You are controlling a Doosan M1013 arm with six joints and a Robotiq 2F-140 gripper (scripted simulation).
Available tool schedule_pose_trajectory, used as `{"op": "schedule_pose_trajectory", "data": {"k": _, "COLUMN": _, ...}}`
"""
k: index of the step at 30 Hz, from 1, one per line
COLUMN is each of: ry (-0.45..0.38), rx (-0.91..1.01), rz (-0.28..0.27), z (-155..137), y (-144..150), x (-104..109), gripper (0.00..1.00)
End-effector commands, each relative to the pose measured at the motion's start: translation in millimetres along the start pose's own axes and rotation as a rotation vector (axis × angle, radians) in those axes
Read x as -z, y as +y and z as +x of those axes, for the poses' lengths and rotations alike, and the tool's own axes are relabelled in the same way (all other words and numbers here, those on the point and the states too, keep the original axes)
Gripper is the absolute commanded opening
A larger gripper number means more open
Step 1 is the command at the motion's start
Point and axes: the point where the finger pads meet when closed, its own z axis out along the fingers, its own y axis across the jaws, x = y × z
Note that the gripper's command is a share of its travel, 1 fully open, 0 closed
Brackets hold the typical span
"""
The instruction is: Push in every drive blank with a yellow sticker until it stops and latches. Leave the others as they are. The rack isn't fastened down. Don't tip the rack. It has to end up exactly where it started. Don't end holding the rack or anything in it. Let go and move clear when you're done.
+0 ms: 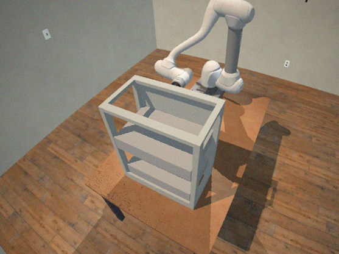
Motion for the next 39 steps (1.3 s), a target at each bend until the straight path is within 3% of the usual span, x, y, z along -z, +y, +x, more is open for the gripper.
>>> {"op": "schedule_pose_trajectory", "data": {"k": 1, "ry": 0.0, "rx": 0.0, "rz": 0.0, "z": 0.0, "y": 0.0, "x": 0.0, "gripper": 0.0}}
{"op": "schedule_pose_trajectory", "data": {"k": 39, "ry": 0.0, "rx": 0.0, "rz": 0.0, "z": 0.1, "y": -0.1, "x": -20.0, "gripper": 0.0}}
